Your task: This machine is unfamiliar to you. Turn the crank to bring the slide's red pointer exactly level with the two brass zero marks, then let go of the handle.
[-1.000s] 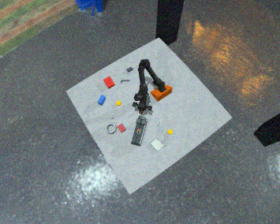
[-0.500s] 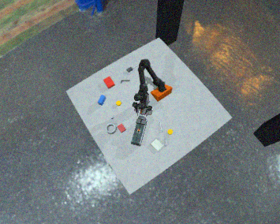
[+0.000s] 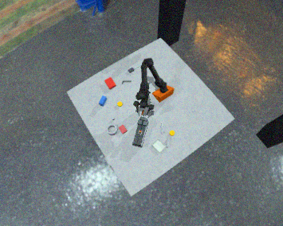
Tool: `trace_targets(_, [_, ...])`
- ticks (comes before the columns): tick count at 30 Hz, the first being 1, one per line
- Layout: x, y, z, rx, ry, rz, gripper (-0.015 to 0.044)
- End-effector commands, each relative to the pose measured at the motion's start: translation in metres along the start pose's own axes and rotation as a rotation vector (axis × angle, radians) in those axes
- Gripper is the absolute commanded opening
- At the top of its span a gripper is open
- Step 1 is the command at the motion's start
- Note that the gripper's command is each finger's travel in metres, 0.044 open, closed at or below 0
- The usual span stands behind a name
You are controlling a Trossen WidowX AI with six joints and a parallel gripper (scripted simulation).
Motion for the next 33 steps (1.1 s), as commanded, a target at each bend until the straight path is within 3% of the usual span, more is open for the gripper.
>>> trace_targets(1, [-0.016,0.014,-0.002,0.003,-0.007,-0.008,0.0440])
trace_targets(9, [-0.042,0.036,-0.003,0.000,-0.012,-0.001,0.0440])
trace_targets(33, [-0.144,-0.029,0.037,0.147,-0.345,0.129,0.0440])
Point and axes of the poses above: the point midway between the two fingers, 35 mm back from their tips, its own y axis back along the fingers, its own z axis across the jaws, x = y × z, the point moved 10 cm from there along y, back along the fingers, and after that the axes turned 4 degrees about y, right-handed, at the moved point
